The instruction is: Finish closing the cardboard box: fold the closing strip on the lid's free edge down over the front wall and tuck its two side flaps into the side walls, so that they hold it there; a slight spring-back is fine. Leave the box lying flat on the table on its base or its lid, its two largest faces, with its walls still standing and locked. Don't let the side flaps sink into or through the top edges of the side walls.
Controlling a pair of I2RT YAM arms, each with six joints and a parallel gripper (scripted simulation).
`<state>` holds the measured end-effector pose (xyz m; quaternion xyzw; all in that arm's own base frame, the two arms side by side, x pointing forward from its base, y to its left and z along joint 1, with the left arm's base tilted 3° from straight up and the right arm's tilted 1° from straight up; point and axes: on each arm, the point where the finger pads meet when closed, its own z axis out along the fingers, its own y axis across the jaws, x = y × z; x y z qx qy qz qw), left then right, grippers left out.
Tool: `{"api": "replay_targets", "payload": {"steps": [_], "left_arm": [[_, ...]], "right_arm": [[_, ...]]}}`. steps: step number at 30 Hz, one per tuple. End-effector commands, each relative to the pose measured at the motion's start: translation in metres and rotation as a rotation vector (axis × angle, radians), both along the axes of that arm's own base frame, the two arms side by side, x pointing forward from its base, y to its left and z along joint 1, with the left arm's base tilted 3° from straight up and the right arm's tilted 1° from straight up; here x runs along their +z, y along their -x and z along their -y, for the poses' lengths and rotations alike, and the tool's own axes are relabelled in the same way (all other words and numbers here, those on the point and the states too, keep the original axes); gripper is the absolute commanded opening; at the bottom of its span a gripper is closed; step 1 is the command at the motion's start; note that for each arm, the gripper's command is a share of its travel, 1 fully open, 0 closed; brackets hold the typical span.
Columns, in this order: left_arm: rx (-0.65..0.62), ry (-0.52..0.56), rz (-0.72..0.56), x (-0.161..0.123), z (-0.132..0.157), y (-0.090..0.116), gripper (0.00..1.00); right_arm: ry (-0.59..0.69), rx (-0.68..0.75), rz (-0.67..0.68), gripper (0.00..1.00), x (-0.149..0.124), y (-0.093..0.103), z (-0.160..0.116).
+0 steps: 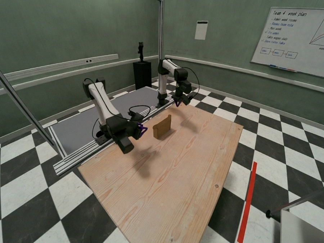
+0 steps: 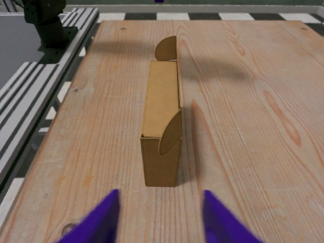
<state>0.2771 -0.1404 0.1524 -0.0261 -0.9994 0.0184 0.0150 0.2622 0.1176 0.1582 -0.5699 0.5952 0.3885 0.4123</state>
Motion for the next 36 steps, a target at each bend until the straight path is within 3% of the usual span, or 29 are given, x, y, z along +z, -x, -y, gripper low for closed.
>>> {"api": "replay_targets", "payload": {"steps": [1,5,28,31,36], "left_arm": [[-0.003,0.008,0.019,0.003,-0.001,-0.003,0.01],[-0.003,0.008,0.019,0.003,-0.001,-0.003,0.01],[-0.003,0.008,0.019,0.003,-0.001,-0.003,0.01],[-0.003,0.008,0.019,0.003,-0.001,-0.003,0.01],[-0.003,0.008,0.019,0.003,-0.001,-0.003,0.01]], "right_arm": [[0.027,-0.02,-0.01,0.01,0.003,0.004,-0.003],[0.096,-0.123,-0.069,0.01,0.003,0.003,-0.002],[0.332,-0.404,-0.264,0.01,0.001,0.003,-0.001],[0.35,-0.453,-0.245,0.01,0.017,-0.007,-0.001],[0.383,-0.506,-0.287,0.01,0.016,-0.006,-0.001]]}}
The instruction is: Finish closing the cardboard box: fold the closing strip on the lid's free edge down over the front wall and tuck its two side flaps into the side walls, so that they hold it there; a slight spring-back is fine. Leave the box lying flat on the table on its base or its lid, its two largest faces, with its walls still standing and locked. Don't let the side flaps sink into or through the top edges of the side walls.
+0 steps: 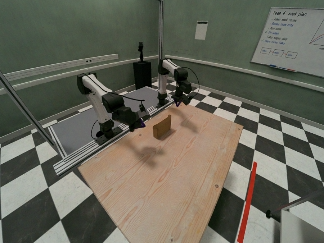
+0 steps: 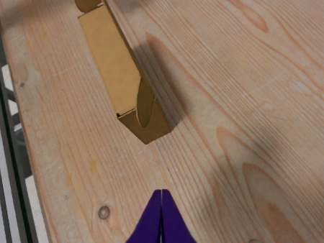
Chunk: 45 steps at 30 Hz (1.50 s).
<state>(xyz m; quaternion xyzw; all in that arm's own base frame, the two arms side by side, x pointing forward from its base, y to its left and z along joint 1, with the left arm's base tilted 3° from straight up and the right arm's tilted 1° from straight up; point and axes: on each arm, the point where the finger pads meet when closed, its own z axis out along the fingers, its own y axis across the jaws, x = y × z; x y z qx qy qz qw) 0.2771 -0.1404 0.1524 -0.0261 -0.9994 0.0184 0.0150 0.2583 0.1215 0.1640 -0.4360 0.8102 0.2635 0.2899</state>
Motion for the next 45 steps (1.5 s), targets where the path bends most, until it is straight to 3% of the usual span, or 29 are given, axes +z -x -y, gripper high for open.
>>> {"api": "replay_targets", "payload": {"steps": [1,6,45], "left_arm": [[-0.003,0.008,0.019,0.003,-0.001,-0.003,0.01],[-0.003,0.008,0.019,0.003,-0.001,-0.003,0.01],[-0.003,0.008,0.019,0.003,-0.001,-0.003,0.01]], "right_arm": [[0.06,-0.105,-0.017,0.01,0.01,-0.008,0.002],[0.117,-0.176,-0.119,0.01,0.0,-0.007,0.002],[0.485,-0.771,-0.505,0.01,-0.001,-0.006,0.002]]}}
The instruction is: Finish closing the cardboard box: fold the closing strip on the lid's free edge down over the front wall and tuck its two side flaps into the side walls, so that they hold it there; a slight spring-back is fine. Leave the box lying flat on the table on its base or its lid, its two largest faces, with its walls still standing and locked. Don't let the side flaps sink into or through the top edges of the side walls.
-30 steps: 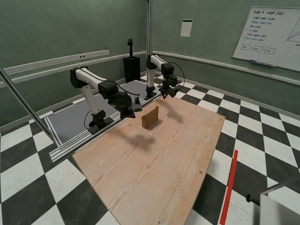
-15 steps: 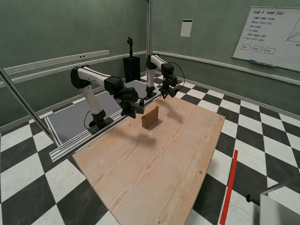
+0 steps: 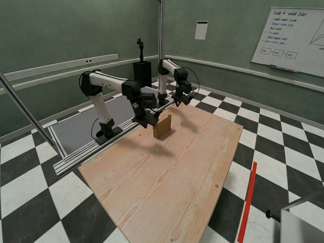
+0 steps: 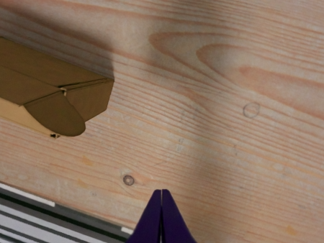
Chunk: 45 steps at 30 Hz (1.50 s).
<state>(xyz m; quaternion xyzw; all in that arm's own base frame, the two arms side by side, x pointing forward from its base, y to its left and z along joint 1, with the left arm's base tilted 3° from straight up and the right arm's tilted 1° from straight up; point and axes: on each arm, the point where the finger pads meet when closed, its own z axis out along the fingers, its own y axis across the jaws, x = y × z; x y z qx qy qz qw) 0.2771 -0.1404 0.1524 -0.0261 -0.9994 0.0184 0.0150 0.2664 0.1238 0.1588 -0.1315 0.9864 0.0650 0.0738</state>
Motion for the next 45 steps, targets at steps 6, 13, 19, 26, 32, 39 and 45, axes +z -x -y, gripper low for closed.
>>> {"api": "replay_targets", "payload": {"steps": [6,13,19,26,32,39,45], "left_arm": [[-0.003,0.008,0.019,0.003,-0.001,-0.003,0.01],[-0.003,0.008,0.019,0.003,-0.001,-0.003,0.01],[-0.004,-0.005,-0.007,-0.028,0.02,-0.008,0.8],[-0.077,0.073,0.075,-0.014,0.016,-0.009,0.8],[-0.201,0.16,0.161,-0.014,0.016,-0.009,0.8],[-0.281,0.221,0.229,-0.015,0.016,-0.009,0.8],[-0.395,0.306,0.316,-0.015,0.016,-0.009,0.8]], "right_arm": [[0.094,-0.179,-0.088,0.01,0.004,0.002,0.004],[0.141,-0.275,-0.138,0.01,0.004,0.003,0.004],[0.122,-0.279,-0.111,0.01,0.012,0.003,0.005],[0.126,-0.275,-0.13,0.01,0.004,0.004,0.006],[0.126,-0.275,-0.13,0.01,0.004,0.004,0.006],[0.126,-0.275,-0.13,0.01,0.004,0.004,0.006],[0.126,-0.275,-0.13,0.01,0.004,0.004,0.006]]}}
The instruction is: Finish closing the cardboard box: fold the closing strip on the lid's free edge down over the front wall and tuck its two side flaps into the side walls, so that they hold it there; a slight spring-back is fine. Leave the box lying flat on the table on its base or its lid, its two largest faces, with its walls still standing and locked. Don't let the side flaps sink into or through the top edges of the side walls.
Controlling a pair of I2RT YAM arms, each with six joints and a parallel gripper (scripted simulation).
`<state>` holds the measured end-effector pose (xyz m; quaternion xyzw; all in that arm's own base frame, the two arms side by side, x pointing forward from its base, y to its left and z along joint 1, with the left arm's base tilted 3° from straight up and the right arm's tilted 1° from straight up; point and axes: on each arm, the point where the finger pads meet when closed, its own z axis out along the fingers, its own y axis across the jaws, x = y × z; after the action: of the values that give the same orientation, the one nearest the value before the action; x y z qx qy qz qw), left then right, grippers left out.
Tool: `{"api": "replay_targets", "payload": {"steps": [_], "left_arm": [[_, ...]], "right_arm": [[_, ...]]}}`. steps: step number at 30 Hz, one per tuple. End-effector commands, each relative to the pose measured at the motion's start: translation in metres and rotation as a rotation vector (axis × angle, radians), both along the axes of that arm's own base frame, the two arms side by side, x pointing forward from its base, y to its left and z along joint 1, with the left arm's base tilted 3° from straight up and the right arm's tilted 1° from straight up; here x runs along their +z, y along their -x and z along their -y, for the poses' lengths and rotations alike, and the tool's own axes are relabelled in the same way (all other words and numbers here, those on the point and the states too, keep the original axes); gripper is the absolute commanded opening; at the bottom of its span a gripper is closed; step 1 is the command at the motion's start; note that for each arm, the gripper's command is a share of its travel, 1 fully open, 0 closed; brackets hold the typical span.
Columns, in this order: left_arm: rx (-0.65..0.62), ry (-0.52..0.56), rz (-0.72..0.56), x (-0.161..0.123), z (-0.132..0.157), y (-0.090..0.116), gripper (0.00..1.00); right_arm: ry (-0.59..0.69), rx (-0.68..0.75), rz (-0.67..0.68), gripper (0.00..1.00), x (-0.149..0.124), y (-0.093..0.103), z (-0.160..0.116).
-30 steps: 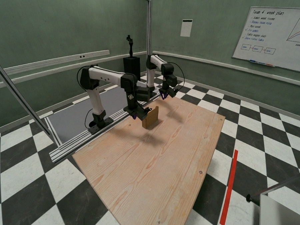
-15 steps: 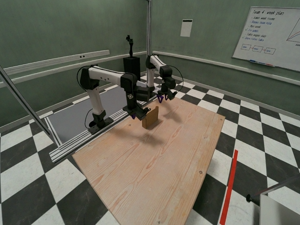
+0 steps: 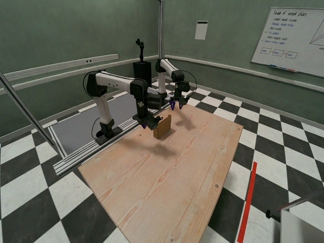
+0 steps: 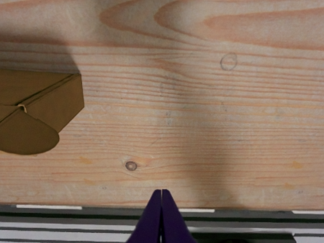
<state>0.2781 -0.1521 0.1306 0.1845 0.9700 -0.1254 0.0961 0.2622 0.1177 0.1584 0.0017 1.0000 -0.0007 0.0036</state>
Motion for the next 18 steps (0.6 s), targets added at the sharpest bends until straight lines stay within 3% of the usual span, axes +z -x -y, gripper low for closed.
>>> {"api": "replay_targets", "payload": {"steps": [1,18], "left_arm": [[-0.095,0.095,0.099,0.0065,0.0046,-0.0079,0.8],[-0.332,0.288,0.281,0.0023,0.0046,-0.0078,0.8]], "right_arm": [[-0.003,-0.006,0.012,0.01,0.0047,-0.0004,-0.0005],[-0.003,-0.006,0.012,0.01,0.0047,-0.0004,-0.0005]]}}
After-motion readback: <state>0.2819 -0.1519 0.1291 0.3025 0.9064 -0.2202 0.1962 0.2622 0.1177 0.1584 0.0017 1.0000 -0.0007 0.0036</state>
